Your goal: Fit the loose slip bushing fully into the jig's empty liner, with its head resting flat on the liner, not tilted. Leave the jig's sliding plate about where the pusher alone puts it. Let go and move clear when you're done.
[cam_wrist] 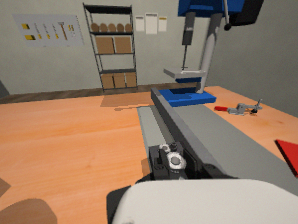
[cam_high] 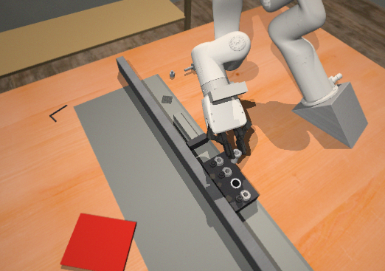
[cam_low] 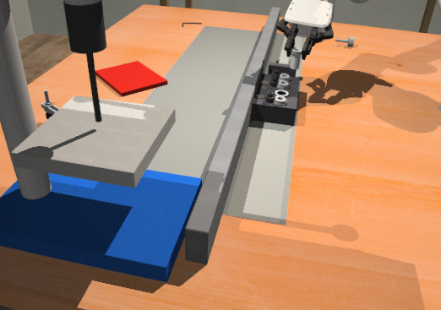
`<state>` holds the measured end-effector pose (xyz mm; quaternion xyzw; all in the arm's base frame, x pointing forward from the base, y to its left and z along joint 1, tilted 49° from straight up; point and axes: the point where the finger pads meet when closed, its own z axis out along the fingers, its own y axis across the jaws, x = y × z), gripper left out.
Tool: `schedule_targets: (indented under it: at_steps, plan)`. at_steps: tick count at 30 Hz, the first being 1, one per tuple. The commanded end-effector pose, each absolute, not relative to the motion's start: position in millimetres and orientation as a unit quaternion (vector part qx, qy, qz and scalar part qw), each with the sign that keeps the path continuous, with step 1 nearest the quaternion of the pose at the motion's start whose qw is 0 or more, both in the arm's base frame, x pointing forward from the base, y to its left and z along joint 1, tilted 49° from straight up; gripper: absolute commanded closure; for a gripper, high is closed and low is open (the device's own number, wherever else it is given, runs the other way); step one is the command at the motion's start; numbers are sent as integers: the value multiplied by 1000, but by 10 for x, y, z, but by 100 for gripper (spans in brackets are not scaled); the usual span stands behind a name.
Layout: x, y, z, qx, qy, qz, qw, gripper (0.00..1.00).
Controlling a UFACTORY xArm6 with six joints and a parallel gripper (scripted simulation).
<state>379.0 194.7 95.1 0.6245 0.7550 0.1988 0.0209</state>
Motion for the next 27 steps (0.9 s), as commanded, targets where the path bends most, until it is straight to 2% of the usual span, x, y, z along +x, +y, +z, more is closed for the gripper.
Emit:
schedule_targets:
  at_steps: [1,27]
  plan:
    - [3840,2071,881,624,755,199,23,74]
    - [3946,2322,679,625,755,195,28,74]
